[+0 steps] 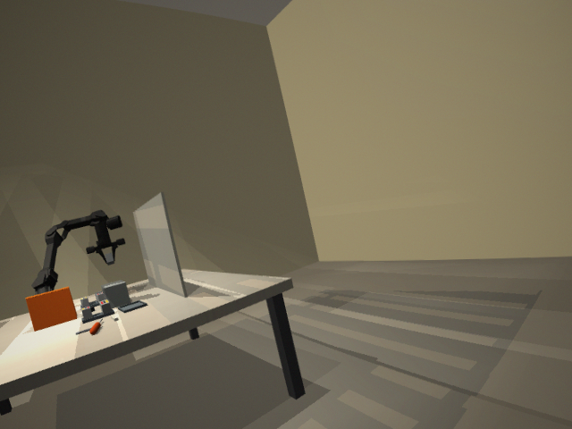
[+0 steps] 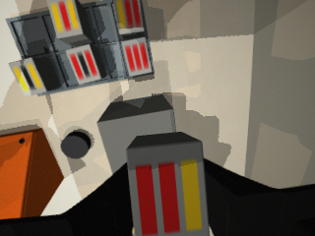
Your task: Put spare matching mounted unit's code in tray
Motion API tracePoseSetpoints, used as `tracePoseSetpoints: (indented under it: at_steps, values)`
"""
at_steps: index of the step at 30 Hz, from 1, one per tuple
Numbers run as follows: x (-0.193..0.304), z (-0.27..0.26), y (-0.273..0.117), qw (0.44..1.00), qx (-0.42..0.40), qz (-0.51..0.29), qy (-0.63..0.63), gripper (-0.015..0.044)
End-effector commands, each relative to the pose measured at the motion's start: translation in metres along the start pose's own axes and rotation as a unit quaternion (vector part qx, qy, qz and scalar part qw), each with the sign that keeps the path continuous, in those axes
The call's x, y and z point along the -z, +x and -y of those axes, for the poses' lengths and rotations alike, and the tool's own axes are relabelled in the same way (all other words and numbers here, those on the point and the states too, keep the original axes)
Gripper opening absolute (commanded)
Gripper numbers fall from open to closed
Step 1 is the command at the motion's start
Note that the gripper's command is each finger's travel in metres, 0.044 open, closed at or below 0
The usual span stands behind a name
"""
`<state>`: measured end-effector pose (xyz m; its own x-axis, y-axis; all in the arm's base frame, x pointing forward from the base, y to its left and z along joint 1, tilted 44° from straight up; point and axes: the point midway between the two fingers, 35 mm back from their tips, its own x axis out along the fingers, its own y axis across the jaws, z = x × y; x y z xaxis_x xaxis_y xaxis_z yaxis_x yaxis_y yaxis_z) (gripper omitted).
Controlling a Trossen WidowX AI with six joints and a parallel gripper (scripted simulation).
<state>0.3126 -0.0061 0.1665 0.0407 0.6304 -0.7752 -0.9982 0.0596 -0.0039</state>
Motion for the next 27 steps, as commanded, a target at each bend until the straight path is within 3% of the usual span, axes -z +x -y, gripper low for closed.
tracePoseSetpoints:
  at_steps: [1,27]
  values:
    - [0.02,0.01,0.0,1.0,-0.002,-0.003,0.002,0.0]
    - [0.162,0.05,0.017,1.0,-0.012,0.009,-0.002,0.0]
